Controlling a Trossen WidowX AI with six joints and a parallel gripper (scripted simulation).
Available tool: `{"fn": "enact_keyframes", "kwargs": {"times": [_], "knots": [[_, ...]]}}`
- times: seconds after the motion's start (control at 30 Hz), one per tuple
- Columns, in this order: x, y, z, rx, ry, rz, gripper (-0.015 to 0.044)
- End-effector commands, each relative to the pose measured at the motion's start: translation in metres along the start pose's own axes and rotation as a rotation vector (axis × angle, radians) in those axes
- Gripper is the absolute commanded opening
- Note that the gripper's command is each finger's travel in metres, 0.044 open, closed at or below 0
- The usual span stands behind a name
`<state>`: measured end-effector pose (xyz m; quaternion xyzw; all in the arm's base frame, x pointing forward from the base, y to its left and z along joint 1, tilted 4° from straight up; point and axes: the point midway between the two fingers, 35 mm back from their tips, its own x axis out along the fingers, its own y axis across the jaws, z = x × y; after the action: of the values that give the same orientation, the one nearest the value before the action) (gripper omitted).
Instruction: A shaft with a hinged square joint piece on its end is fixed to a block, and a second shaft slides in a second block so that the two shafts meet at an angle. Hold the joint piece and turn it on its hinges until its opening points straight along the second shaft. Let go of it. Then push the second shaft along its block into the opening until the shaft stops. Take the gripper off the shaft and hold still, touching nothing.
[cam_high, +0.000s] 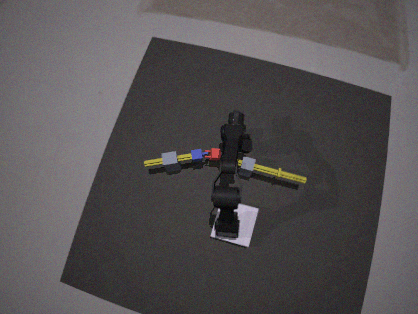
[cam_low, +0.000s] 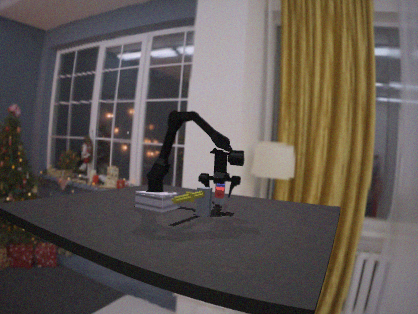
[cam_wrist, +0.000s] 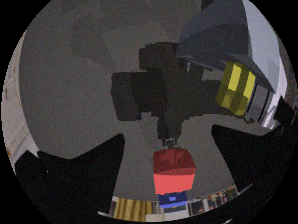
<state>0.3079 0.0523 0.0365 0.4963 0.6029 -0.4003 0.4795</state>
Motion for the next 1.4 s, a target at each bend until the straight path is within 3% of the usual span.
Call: {"fn": "enact_keyframes", "kwargs": {"times": [0.0, 0.93, 1.27, 1.37], "knots": [[0.004, -0.001, -0.02, -0.004, 0.004, 0.0, 0.044], [0.036, -0.002, -0.036, -0.003, 0.007, 0.0, 0.044], [0.036, -0.002, -0.036, -0.003, 0.007, 0.0, 0.0182], [0.036, -0.002, -0.036, -0.003, 0.007, 0.0, 0.0182]]}}
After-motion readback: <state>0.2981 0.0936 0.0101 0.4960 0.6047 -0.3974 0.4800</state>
